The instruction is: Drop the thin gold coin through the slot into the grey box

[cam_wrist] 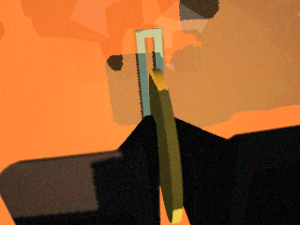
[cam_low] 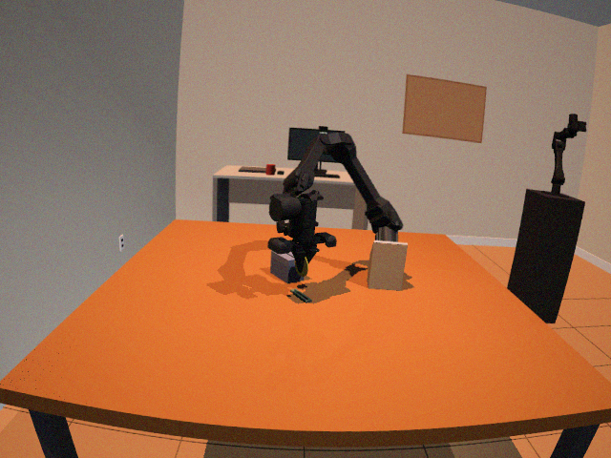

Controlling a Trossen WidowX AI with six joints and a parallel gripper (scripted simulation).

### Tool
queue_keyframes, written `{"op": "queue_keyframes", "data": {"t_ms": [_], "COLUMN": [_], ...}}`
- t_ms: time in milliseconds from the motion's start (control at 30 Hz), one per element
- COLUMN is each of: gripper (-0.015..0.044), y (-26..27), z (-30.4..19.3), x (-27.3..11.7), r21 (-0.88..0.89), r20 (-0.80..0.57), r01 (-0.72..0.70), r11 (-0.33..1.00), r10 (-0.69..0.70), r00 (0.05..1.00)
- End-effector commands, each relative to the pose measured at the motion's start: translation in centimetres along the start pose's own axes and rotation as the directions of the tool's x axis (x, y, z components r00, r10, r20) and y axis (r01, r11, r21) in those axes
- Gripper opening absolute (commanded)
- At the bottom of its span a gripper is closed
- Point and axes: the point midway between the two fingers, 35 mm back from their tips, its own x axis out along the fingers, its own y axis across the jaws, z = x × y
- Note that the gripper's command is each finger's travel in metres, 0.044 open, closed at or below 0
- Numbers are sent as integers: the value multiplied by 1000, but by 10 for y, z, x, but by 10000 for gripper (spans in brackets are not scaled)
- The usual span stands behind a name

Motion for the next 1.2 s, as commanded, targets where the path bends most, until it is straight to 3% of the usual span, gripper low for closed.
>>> {"op": "queue_keyframes", "data": {"t_ms": [0,600,1167], "gripper": [0,0,0], "y": [-1,3,-3], "z": [1,5,47], "x": [-13,-31,-33], "r21": [8,-55,-57], "r20": [-7,-6,-12], "r01": [1,10,4], "r11": [1000,998,998], "r10": [-1,-11,-4], "r00": [1000,1000,1000]}}
